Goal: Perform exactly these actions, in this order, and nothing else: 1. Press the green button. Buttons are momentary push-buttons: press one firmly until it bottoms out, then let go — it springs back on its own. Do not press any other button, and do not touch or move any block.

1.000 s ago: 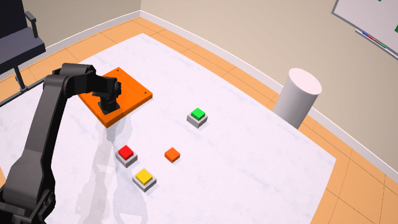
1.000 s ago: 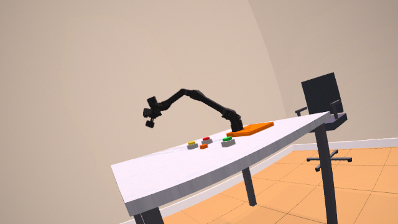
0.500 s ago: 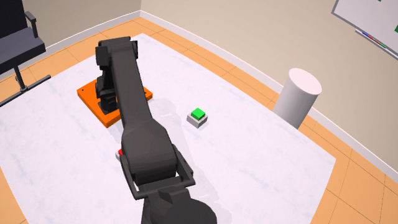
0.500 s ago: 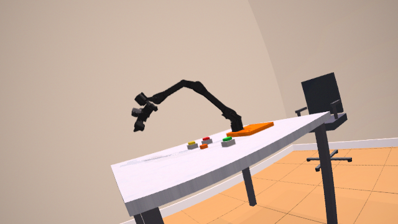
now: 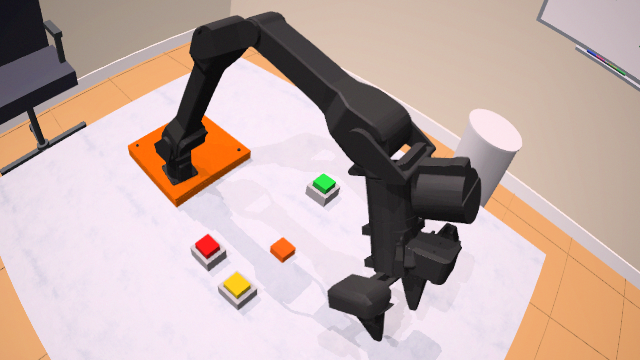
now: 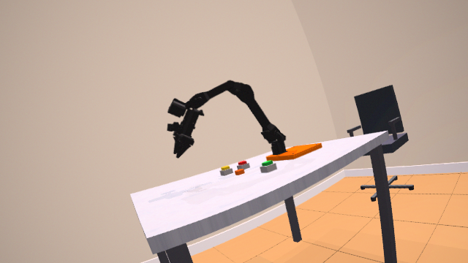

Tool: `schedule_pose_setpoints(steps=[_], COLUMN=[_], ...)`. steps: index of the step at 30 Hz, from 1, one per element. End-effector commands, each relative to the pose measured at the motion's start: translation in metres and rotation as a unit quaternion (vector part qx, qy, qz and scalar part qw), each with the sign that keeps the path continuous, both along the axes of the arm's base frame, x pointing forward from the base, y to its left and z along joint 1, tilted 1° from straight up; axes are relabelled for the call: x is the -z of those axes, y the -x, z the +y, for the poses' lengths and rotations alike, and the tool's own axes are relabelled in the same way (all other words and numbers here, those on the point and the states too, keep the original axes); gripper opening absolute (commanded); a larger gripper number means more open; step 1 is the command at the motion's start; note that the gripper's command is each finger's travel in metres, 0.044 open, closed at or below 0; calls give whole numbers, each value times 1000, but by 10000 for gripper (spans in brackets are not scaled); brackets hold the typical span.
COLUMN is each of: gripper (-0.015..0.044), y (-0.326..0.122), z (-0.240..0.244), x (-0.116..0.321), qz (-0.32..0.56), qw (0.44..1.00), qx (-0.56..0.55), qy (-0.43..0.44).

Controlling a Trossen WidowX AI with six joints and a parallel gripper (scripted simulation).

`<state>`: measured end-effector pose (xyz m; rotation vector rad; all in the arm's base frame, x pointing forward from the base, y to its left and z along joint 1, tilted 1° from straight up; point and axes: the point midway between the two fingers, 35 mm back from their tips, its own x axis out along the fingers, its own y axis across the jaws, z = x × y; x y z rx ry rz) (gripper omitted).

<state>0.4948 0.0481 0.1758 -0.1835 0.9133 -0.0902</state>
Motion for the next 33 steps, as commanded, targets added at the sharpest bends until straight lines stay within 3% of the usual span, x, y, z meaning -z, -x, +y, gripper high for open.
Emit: schedule_pose_setpoints(steps=[1, 8, 15, 21, 28, 33], gripper=[400, 400, 400, 400, 216, 85], y=[45, 153, 284, 297, 296, 296], z=[59, 141, 176, 177, 180, 180], x=[7, 20, 27, 27, 87, 88], qz=[51, 170, 301, 313, 313, 313], qw=[997, 979, 948, 944, 944, 944], qx=[-25, -55, -53, -51, -51, -51], qy=[-46, -96, -92, -88, -88, -88])
